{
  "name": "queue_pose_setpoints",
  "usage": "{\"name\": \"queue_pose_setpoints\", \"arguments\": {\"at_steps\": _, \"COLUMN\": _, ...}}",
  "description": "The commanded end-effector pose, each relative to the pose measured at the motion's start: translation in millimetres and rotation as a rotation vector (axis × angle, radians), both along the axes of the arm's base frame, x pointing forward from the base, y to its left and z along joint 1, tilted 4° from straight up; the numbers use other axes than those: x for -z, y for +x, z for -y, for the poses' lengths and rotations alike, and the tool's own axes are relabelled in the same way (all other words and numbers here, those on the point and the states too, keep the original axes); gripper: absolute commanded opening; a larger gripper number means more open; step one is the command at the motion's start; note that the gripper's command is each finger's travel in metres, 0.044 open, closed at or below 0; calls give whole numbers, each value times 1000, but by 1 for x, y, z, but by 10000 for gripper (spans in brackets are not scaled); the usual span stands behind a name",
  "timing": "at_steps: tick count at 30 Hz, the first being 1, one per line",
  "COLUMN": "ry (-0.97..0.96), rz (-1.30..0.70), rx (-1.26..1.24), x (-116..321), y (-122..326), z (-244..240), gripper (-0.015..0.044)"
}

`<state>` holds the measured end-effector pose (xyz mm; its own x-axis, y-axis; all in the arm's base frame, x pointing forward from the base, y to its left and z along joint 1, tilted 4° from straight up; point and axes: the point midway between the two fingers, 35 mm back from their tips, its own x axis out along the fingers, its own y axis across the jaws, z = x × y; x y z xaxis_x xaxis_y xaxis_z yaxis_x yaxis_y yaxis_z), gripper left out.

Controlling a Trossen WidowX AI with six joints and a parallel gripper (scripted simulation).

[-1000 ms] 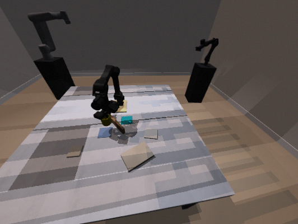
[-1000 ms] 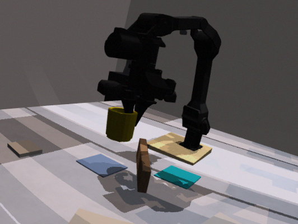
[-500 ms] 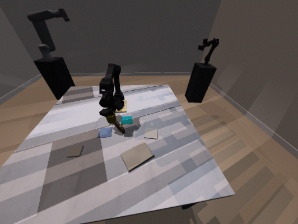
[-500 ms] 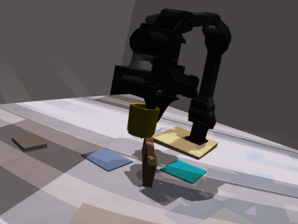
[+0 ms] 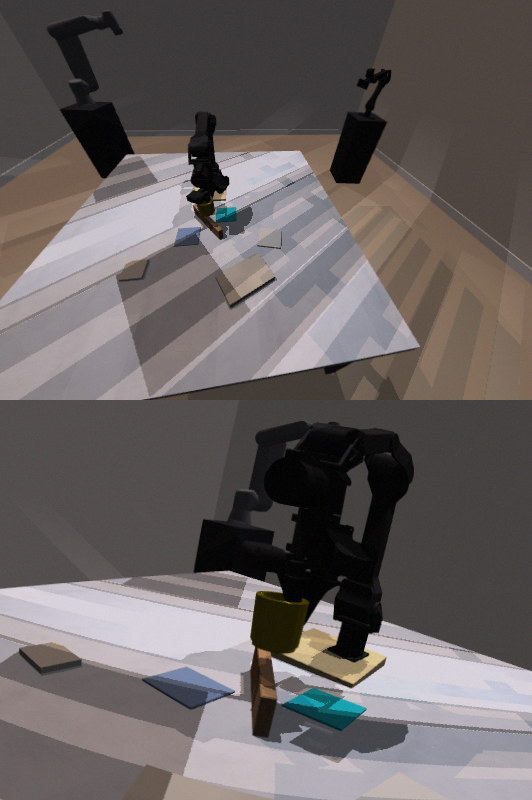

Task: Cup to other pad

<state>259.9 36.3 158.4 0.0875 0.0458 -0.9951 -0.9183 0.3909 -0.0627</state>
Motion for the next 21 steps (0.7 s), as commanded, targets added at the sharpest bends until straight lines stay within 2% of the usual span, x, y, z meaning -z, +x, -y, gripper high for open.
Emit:
{"name": "queue_pose_setpoints", "arguments": {"at_steps": 1, "ry": -3, "rz": -4, "rx": 3, "x": 1, "y": -9, "z": -6, "gripper": 0}}
{"name": "queue_pose_setpoints", "arguments": {"at_steps": 21, "ry": 1, "rz": -6, "rx": 3, "x": 1, "y": -35, "z": -35, "gripper": 0}}
